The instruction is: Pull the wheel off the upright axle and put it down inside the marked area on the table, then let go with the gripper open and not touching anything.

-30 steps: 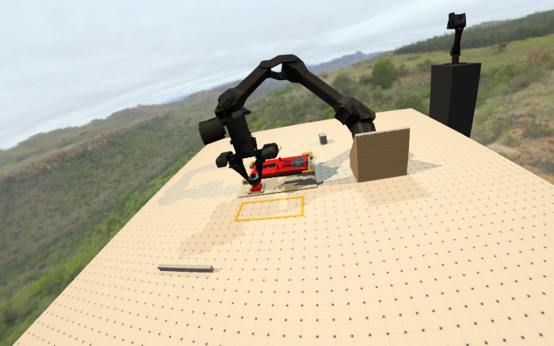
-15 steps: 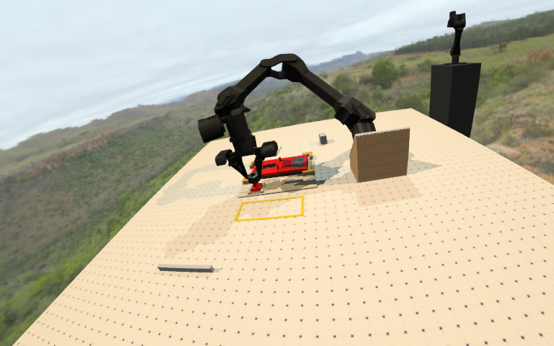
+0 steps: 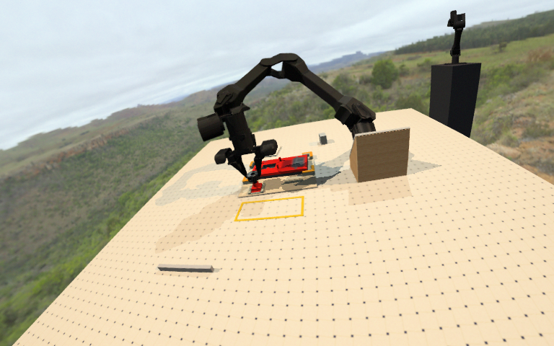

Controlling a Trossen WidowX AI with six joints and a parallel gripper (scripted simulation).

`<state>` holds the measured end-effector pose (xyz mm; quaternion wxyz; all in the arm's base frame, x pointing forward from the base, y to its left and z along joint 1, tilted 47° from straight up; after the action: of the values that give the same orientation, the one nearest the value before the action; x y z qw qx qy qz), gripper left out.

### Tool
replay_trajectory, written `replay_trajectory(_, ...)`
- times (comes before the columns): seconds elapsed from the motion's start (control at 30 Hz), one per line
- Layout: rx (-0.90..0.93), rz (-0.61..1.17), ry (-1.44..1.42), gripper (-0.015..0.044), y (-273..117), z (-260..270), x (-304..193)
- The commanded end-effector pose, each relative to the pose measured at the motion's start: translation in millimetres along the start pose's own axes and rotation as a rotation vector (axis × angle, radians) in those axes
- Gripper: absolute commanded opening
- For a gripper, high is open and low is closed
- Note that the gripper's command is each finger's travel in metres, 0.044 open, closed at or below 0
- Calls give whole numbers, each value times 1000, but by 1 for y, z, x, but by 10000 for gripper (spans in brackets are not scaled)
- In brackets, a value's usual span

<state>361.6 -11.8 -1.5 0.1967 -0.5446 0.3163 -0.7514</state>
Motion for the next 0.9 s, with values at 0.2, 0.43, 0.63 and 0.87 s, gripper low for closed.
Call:
replay_trajectory(0.2,5,7,4,0,-7,2,-1)
replay_trajectory(0.43,6,7,3,0,-9,2,-1)
replay_trajectory(0.63,6,7,3,0,-11,1,-1)
replay_trajectory(0.87,6,7,2,0,-13,1,-1)
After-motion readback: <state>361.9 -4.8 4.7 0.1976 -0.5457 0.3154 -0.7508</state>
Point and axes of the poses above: the point midway between the two fingers, 35 mm back from their tips, its own y axis out along the fingers, its own z axis across the jaws, x = y × z, the point moved 1 cm from there along -y, back along the fingers, and after that the axes turned 13 degrees about y, right-handed, at the moved point
